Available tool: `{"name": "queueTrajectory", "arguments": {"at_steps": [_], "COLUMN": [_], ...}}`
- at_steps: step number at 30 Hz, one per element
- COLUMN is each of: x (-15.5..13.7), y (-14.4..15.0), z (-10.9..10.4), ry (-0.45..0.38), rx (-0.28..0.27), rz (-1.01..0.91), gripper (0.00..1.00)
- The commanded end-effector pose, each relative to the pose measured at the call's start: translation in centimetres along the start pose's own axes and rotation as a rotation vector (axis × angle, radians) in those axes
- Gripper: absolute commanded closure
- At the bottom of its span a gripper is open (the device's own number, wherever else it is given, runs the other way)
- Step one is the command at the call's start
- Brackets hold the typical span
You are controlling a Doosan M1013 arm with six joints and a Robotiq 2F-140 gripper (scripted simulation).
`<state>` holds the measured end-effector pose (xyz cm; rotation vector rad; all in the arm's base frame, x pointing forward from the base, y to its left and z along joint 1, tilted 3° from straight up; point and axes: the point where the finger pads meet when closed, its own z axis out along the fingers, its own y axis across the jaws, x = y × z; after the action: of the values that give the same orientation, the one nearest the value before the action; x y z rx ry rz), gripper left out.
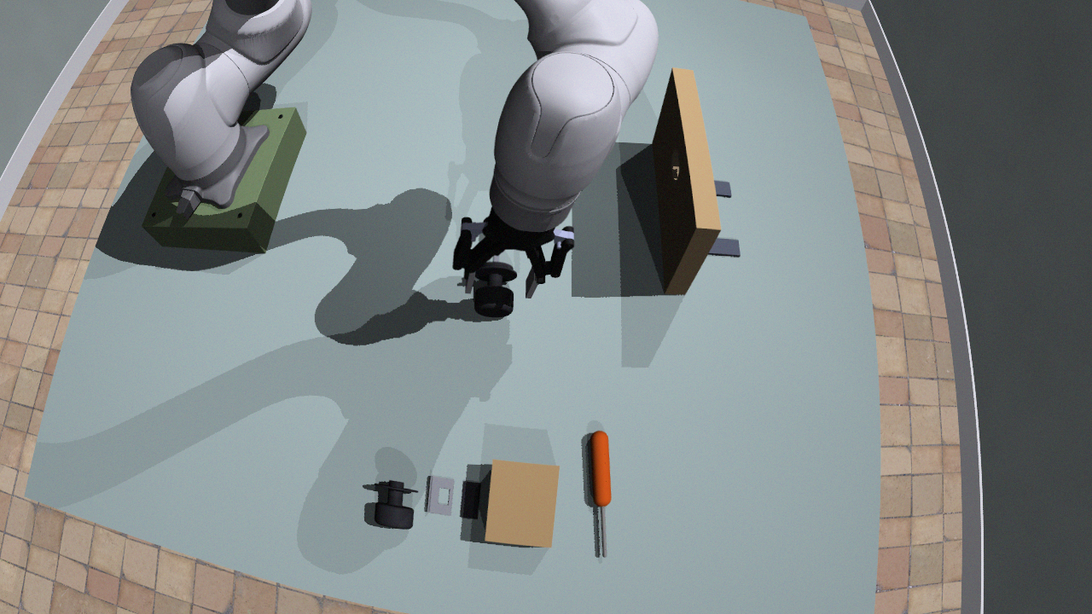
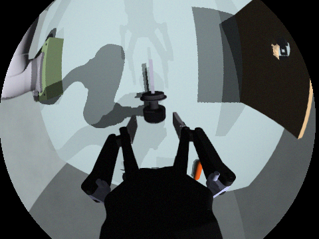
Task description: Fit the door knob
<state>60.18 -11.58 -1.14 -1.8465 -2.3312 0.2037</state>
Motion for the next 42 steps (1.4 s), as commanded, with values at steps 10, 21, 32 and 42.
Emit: {"name": "queueTrajectory", "arguments": {"at_steps": [10, 21, 32, 42], "x": [0.0, 0.0, 0.0, 0.0], "y": [0.0, 0.0, 0.0, 0.0], "z": [1.0, 2.6, 3.3, 4.9], "ry": [0.0, 0.0, 0.0, 0.0], "rx": [0.0, 0.0, 0.0, 0.0], "rz": [0.0, 0.0, 0.0, 0.0], "gripper": [0.43, 0.43, 0.43, 0.43]}}
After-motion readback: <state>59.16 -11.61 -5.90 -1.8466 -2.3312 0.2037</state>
